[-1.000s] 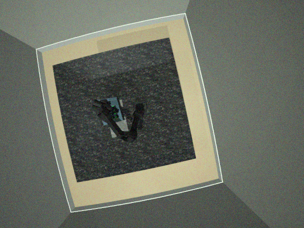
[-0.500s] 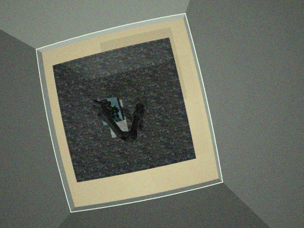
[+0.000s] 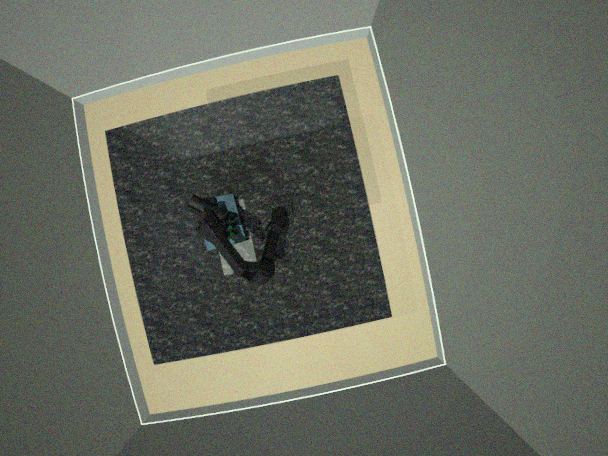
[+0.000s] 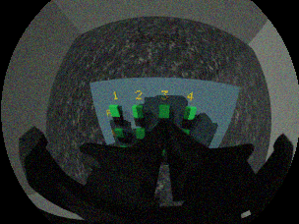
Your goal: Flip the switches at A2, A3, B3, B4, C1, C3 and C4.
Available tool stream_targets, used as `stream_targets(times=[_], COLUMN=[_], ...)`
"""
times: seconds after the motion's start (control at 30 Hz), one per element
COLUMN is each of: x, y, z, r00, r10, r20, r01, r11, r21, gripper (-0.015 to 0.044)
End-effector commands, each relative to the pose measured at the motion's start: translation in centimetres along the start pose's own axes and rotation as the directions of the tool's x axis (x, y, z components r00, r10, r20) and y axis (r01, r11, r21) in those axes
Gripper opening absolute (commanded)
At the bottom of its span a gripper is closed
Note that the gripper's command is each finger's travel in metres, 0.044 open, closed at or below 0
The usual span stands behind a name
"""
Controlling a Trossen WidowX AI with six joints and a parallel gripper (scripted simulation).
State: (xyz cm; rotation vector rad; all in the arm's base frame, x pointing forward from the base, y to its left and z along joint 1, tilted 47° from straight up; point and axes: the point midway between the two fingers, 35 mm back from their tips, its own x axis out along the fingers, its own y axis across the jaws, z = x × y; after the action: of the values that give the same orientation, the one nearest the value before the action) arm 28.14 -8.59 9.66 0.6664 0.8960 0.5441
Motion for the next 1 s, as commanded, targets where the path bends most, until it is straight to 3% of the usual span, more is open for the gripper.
stream_targets(times=[0.0, 0.2, 0.4, 0.57, 0.7, 0.97], x=[-4.2, -4.4, -4.2, -4.0, -0.9, 0.0], y=[-0.1, 0.0, -0.1, -0.1, -0.1, -0.1], z=[0.2, 0.0, -5.5, -5.7, -5.6, -5.6], r00=[1.0, 0.999, 1.0, 0.999, 0.998, 0.998], r10=[-0.009, -0.009, -0.01, -0.01, -0.009, -0.007], r20=[0.03, 0.031, 0.03, 0.031, 0.055, 0.057], r01=[0.01, 0.009, 0.01, 0.01, 0.01, 0.008], r11=[1.0, 1.0, 1.0, 1.0, 1.0, 1.0], r21=[-0.009, -0.008, -0.007, -0.007, -0.008, -0.008], gripper=[0.0, 0.0, 0.0, 0.0, 0.0, 0.0])
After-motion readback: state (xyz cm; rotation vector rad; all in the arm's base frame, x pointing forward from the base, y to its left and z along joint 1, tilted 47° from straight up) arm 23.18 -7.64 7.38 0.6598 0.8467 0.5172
